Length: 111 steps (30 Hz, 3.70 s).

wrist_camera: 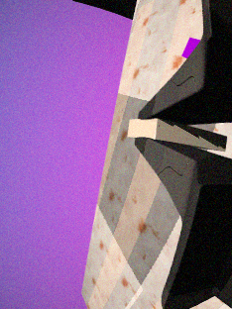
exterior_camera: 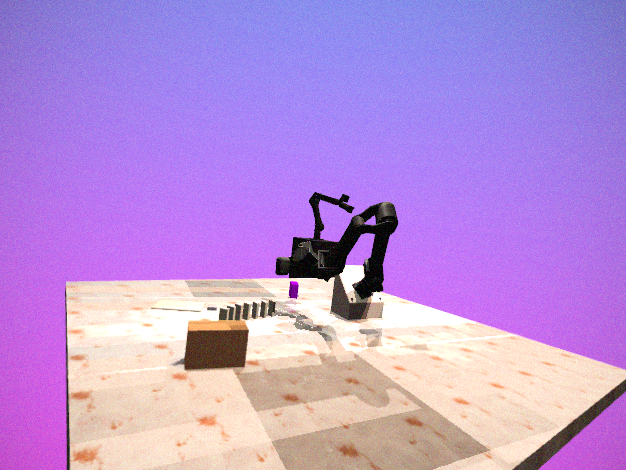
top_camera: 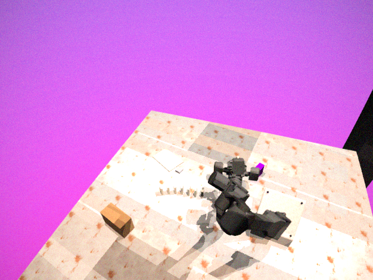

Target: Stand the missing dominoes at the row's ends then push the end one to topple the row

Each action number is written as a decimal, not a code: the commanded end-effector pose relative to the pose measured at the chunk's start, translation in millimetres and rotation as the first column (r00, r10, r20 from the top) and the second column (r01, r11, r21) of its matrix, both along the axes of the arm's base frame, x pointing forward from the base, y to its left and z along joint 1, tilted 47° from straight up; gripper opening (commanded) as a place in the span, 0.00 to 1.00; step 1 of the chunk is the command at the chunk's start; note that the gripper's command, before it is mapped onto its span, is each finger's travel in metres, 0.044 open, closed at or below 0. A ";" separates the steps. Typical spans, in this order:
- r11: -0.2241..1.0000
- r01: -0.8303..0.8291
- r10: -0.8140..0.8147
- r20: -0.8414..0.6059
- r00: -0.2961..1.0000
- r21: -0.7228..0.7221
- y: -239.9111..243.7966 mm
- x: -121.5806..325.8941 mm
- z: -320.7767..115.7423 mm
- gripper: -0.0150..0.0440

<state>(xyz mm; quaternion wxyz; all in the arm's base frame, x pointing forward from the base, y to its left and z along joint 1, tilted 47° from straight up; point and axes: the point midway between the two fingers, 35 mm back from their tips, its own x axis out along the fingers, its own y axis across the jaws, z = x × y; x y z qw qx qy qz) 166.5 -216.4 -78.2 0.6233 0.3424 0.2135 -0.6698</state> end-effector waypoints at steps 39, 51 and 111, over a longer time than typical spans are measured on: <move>1.000 0.015 -0.015 0.017 1.000 -0.004 46.8 20.1 -47.4 0.30; 1.000 0.008 -0.008 0.014 1.000 -0.016 73.3 20.8 -75.8 0.30; -0.300 -0.722 0.910 0.415 -0.020 0.623 6.4 41.3 -59.9 1.00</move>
